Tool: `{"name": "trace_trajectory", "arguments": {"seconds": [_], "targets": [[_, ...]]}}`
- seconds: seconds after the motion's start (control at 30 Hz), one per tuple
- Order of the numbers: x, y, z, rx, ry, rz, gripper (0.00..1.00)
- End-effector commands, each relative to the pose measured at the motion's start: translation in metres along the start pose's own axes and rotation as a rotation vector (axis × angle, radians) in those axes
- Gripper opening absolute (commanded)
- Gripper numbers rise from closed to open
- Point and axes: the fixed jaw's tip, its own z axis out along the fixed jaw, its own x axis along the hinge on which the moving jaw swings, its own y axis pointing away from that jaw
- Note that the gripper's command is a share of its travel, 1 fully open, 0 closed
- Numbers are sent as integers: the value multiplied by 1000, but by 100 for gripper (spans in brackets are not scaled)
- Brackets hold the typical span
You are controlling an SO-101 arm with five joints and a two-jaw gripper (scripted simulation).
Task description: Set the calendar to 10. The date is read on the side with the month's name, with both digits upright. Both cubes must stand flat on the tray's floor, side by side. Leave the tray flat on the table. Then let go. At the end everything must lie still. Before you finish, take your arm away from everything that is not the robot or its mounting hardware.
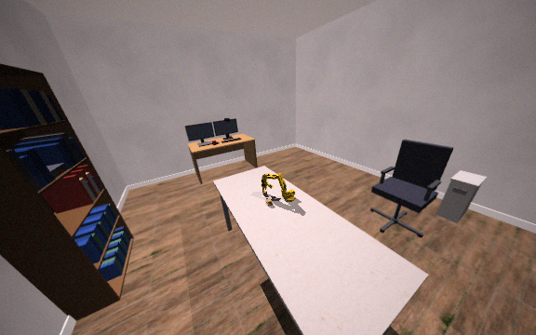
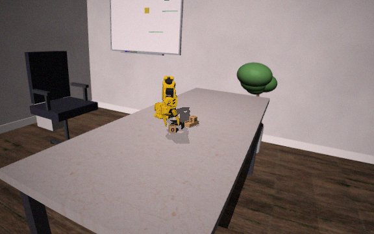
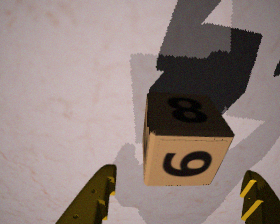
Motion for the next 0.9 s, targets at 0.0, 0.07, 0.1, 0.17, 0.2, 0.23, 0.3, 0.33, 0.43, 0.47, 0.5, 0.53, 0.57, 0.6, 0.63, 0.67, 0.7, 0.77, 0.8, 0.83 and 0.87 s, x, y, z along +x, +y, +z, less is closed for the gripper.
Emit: {"name": "trace_trajectory", "arguments": {"seconds": [0.0,0.07,0.1,0.17,0.2,0.23,0.3,0.33,0.43,0.47,0.5,0.53,0.57,0.6,0.63,0.67,0.7,0.77,0.8,0.83,0.87], "targets": [[3,2,1,-2,30,-4,35],[3,2,1,-2,30,-4,35],[3,2,2,-2,30,-4,35],[3,2,4,-2,30,-4,35],[3,2,5,-2,30,-4,35],[3,2,6,-2,30,-4,35],[3,2,7,-2,30,-4,35],[3,2,8,-2,30,-4,35],[2,2,9,-2,30,-4,35],[2,2,9,-2,30,-4,35],[2,2,9,-2,30,-4,35],[2,2,9,-2,30,-4,35],[2,2,9,-2,30,-4,35],[2,2,9,-2,30,-4,35],[2,2,9,-2,30,-4,35],[2,2,9,-2,30,-4,35],[2,2,9,-2,30,-4,35],[2,2,9,-2,30,-4,35],[2,2,9,-2,30,-4,35],[2,1,9,-2,30,-4,35],[2,1,9,-2,30,-4,34]]}}
